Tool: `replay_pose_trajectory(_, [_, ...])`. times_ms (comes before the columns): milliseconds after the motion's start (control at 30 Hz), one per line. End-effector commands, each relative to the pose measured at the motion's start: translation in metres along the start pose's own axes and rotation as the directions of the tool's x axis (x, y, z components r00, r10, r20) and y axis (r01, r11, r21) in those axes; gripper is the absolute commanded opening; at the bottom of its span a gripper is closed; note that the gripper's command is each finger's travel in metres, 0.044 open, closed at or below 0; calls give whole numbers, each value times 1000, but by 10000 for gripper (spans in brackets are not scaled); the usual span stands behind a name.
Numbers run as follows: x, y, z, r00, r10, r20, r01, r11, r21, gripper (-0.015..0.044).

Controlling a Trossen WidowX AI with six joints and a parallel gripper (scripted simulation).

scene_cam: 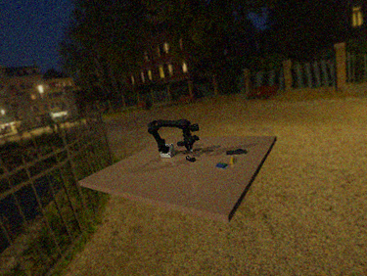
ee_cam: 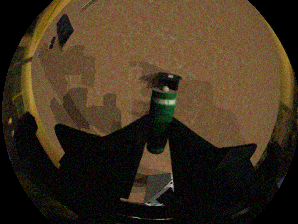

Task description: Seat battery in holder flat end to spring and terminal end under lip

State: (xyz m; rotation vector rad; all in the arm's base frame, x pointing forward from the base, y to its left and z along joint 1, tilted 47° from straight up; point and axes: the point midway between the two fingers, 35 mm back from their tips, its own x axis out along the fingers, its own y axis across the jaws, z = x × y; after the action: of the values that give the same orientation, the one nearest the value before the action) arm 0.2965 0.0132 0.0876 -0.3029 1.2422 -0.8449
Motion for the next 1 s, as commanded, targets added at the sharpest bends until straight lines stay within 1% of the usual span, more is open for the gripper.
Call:
replay_pose_trajectory(0, [1, -8, -2, 1000, -2, 2, 2, 998, 57, 62])
replay_pose_trajectory(100, [3, -8, -2, 1000, 0, 11, -1, 998, 56, 62])
replay_pose_trajectory(833, [40, -8, 4, 969, 23, 247, -31, 999, 29, 62])
replay_pose_trajectory(967, [41, -9, 4, 965, 23, 261, -31, 999, 28, 62])
